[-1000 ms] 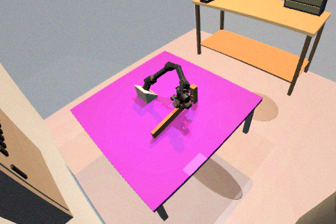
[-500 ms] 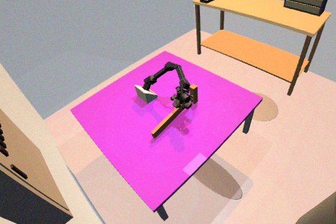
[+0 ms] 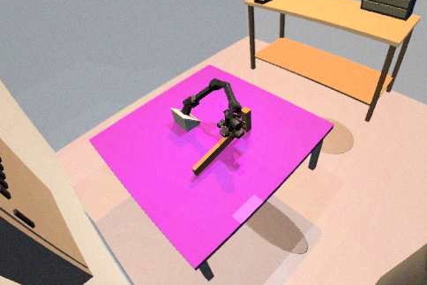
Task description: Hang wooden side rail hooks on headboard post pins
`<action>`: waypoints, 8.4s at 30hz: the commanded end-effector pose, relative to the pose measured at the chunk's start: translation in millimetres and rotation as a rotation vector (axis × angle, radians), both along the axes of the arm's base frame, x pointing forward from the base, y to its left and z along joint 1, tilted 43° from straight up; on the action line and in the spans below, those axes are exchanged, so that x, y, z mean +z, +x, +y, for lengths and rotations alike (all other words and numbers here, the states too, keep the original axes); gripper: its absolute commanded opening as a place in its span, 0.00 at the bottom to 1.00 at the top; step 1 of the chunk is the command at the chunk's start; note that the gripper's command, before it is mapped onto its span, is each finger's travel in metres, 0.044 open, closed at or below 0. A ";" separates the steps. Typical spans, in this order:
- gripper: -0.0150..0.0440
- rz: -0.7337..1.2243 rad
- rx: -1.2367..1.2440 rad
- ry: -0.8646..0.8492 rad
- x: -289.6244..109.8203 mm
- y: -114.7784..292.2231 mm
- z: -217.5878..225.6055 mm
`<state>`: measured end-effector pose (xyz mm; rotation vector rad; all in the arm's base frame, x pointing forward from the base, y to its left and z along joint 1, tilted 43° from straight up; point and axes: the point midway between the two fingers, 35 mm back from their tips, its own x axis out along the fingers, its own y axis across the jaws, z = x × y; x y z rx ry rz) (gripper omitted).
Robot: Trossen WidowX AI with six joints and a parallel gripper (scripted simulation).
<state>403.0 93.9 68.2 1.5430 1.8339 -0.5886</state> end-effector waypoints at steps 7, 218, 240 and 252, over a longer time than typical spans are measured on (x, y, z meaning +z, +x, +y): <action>0.25 -0.021 -0.014 0.003 10.1 2.6 -3.4; 0.25 -0.021 -0.014 0.003 23.6 -1.5 12.7; 0.25 -0.021 -0.014 0.004 25.6 0.3 14.0; 0.25 -0.021 -0.014 0.004 26.6 -0.8 14.7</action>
